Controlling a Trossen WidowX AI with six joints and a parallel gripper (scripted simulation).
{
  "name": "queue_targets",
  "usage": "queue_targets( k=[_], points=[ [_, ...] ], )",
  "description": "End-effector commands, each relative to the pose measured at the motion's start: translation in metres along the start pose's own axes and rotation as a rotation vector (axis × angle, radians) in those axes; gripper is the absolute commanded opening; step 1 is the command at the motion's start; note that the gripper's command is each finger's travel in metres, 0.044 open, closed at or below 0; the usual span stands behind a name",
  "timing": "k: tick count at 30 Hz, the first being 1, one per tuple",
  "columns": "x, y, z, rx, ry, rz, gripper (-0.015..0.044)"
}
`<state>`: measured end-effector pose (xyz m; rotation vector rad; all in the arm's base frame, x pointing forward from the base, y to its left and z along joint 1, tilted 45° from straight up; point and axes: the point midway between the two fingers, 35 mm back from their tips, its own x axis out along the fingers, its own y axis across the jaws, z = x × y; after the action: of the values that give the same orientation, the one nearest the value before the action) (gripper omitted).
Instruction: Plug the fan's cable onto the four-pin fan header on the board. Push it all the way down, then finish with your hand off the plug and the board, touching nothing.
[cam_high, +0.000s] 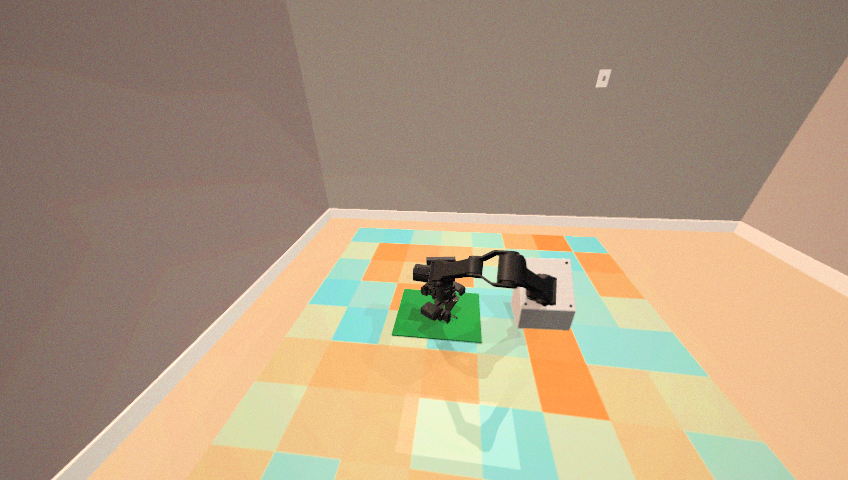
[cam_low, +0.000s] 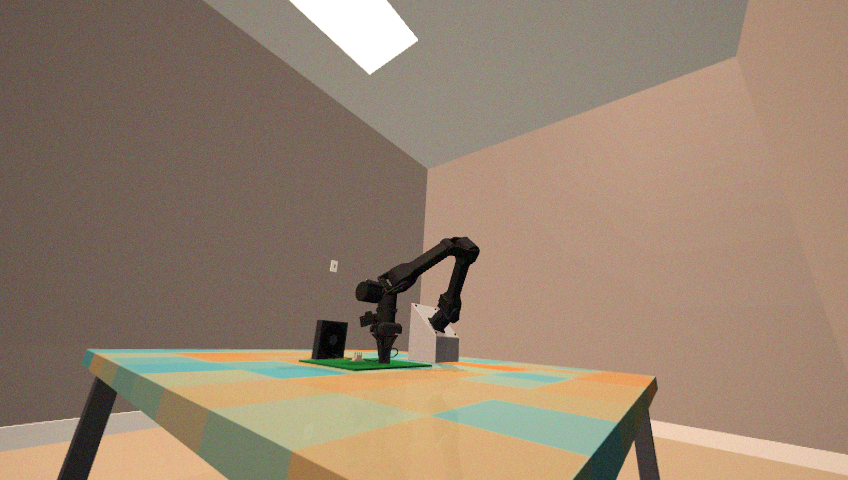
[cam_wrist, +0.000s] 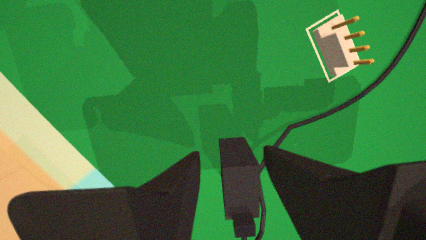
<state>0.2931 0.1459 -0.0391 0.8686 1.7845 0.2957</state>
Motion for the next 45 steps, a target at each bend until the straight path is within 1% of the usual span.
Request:
queue_targets(
  k=[1,5,8,9,11,13,20,34,45],
  points=[
    [0.000,0.000,0.000,0.000,0.000,0.000,0.0099],
    [0.000,0.000,0.000,0.000,0.000,0.000,0.0000],
    [-0.003,0.000,0.000,0.000,0.000,0.000,0.0000],
    [-0.011,0.000,0.001,0.002,0.000,-0.001,0.0000],
    [-0.039,0.000,0.001,0.007,0.003,-0.001,0.0000],
    [-0.050,0.000,0.001,0.009,0.005,-0.001,0.0000],
    [-0.049,-0.005,0.005,-0.013,0.005,-0.001,0.0000],
    [-0.049,-0.068,0.062,-0.464,0.003,-0.003,0.0000],
    [-0.048,-0.069,0.063,-0.469,0.003,-0.003,0.0000]
  ],
)
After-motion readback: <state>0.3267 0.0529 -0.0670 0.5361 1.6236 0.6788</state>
